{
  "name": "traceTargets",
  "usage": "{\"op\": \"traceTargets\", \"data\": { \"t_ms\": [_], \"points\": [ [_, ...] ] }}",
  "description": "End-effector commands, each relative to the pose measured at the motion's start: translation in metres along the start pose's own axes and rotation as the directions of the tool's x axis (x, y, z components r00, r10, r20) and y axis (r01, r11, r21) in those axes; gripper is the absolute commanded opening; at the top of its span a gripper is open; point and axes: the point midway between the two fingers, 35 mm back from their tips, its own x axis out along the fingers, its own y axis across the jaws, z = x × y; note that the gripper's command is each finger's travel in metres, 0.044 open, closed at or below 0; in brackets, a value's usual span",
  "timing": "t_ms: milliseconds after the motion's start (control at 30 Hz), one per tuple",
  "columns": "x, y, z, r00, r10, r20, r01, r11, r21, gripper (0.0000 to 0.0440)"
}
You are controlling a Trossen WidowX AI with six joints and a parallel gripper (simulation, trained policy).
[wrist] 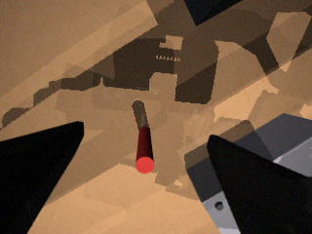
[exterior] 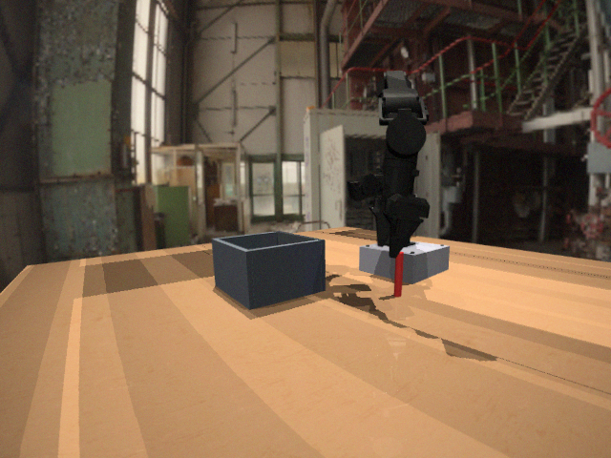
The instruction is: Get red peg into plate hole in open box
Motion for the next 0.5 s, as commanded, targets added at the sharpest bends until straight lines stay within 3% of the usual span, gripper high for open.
{"op": "traceTargets", "data": {
  "t_ms": [0,300,467],
  "points": [
    [0.015,-0.004,-0.006,1.000,-0.020,-0.016,0.021,0.999,0.039,0.0435],
    [0.049,-0.005,-0.016,1.000,0.003,-0.023,-0.001,0.992,0.127,0.0430],
    [0.060,-0.011,-0.023,0.999,-0.009,-0.046,0.016,0.985,0.171,0.0333]
  ]
}}
